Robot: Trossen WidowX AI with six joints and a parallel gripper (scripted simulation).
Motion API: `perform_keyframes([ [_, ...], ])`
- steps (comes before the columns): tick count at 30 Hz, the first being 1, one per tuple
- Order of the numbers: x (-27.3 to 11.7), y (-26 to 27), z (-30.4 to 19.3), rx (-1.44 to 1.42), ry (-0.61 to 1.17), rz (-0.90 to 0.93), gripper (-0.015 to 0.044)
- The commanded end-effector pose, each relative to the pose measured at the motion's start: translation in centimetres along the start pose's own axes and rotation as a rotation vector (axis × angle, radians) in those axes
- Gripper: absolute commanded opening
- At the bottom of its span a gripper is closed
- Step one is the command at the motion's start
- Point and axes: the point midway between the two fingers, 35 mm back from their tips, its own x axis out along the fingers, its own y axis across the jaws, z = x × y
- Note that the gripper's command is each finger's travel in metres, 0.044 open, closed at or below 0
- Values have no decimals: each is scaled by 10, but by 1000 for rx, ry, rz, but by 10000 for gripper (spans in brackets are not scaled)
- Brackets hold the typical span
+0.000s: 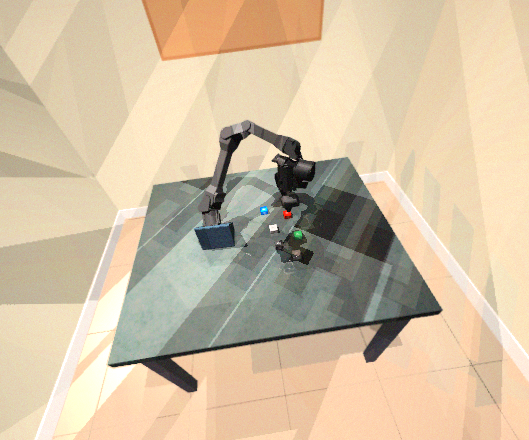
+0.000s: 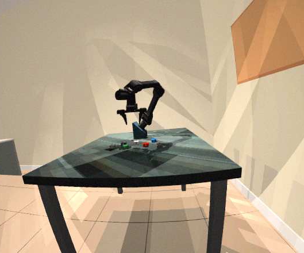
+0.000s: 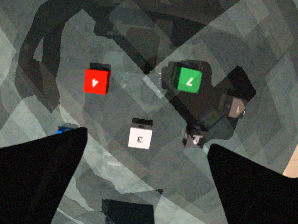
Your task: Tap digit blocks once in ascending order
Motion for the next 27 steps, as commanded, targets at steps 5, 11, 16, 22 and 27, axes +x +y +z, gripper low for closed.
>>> perform_keyframes([
  [5, 10, 91, -58, 12, 5, 17, 400],
  [11, 16, 112, -80, 12, 7, 23, 400],
  [16, 50, 111, -78, 12, 5, 17, 295],
  [22, 97, 114, -81, 11, 5, 25, 137],
  [27, 97, 114, -81, 11, 5, 25, 20],
])
